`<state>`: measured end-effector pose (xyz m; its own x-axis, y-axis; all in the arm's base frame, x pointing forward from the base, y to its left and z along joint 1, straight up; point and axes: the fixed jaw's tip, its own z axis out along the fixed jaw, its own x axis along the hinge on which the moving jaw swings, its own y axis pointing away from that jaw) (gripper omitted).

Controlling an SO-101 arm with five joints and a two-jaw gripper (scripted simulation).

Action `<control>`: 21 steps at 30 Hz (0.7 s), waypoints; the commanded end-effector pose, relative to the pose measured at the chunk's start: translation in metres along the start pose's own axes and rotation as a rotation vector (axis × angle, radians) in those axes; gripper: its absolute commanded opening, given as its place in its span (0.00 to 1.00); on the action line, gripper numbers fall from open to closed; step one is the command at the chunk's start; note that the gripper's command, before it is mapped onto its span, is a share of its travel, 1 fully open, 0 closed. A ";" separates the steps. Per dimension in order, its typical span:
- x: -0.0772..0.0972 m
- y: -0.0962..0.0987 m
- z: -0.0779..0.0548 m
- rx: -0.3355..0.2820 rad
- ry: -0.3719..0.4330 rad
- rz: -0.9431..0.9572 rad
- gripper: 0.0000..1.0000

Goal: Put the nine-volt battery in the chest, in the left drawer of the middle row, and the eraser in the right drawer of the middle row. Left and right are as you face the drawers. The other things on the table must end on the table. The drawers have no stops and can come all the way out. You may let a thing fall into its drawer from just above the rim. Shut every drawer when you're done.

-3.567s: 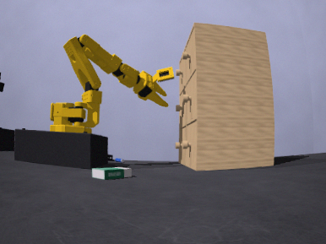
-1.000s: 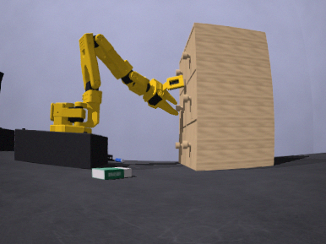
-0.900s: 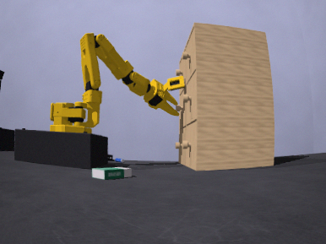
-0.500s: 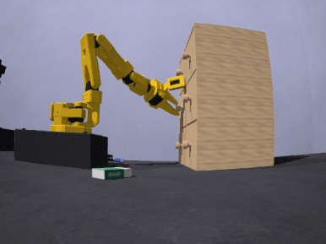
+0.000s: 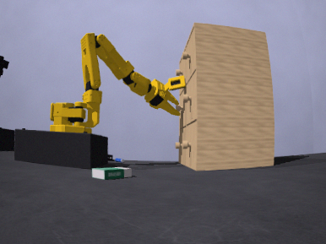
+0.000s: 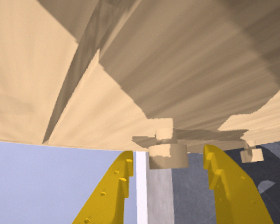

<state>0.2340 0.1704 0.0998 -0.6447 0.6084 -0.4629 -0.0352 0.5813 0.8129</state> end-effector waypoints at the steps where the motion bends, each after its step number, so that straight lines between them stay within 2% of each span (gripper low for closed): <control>1: -0.003 -0.001 0.001 0.000 -0.011 0.010 0.21; 17: -0.003 -0.001 0.002 0.000 -0.011 0.010 0.21; 21: -0.003 -0.001 0.002 0.000 -0.011 0.010 0.18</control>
<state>0.2344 0.1703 0.0997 -0.6438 0.6093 -0.4629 -0.0345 0.5812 0.8130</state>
